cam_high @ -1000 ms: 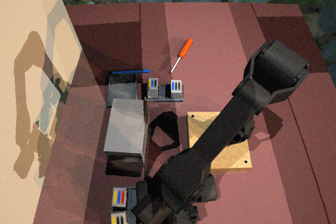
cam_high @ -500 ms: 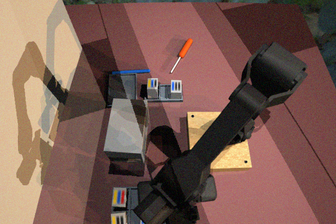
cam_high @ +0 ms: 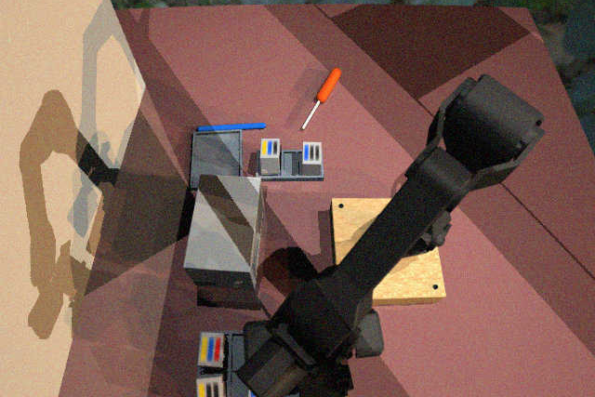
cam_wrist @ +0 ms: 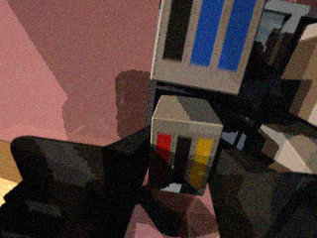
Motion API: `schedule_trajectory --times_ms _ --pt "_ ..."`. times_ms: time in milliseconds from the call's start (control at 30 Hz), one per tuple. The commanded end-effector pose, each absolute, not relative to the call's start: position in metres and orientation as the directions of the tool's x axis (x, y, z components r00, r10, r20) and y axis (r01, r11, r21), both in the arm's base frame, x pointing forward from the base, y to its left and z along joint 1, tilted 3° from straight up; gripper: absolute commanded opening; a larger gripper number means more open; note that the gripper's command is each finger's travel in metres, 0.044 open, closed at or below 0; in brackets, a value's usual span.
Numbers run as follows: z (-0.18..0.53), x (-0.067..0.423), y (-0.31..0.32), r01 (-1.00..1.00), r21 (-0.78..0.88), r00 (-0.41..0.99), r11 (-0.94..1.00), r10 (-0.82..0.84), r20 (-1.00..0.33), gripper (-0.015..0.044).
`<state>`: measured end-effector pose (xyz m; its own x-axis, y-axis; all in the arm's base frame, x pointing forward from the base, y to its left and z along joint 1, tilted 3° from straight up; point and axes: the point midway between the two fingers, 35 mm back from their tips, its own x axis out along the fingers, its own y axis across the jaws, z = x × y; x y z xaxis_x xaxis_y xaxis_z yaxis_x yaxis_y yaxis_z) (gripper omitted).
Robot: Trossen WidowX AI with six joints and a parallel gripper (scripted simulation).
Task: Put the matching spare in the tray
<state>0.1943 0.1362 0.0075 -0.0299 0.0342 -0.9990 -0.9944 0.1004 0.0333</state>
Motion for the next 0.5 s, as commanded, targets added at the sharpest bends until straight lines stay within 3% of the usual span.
schedule_trajectory --times_ms 0,467 --pt "0.008 0.194 0.136 -0.994 0.033 -0.03 0.1 0.034 -0.999 0.0" --pt "0.046 0.199 0.137 -0.994 0.033 -0.03 0.102 0.037 -0.999 0.0"
